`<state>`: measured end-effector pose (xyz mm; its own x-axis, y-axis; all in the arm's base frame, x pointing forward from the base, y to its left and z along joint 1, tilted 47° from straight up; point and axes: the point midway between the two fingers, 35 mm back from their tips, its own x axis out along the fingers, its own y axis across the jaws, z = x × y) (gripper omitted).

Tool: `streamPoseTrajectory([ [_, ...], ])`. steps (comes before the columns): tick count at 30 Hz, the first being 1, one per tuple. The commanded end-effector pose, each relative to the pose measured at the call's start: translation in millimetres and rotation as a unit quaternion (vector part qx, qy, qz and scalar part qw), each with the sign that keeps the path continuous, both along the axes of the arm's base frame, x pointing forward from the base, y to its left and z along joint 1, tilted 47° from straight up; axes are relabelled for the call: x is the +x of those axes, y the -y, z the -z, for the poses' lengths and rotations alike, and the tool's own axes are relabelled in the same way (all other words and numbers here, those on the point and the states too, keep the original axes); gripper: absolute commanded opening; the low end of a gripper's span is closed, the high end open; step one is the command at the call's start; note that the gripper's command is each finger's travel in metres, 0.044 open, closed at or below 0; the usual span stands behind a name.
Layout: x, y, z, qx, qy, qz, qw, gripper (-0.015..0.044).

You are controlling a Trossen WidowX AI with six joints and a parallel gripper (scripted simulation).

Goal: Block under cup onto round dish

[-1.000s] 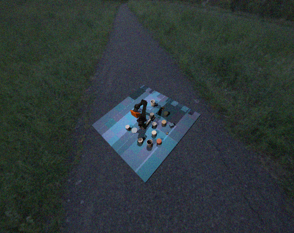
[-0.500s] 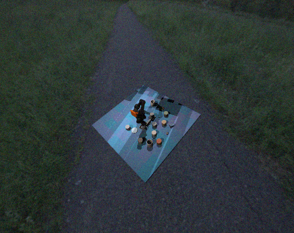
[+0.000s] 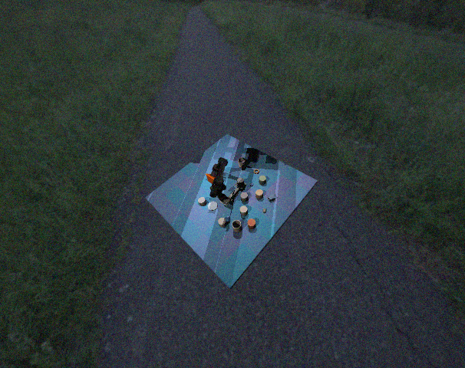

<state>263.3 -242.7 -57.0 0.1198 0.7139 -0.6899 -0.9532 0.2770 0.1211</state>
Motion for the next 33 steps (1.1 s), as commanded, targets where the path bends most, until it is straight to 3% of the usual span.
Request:
streamPoseTrajectory([
  [1,-14.5,-0.5,20.3,-0.002,0.002,-0.006,1.0,0.0],
  [19,-73.1,-17.3,96.0,-0.005,0.017,-0.031,0.999,0.0],
  [33,-71.4,-42.9,122.3,-0.004,0.017,-0.032,0.999,0.0],
])
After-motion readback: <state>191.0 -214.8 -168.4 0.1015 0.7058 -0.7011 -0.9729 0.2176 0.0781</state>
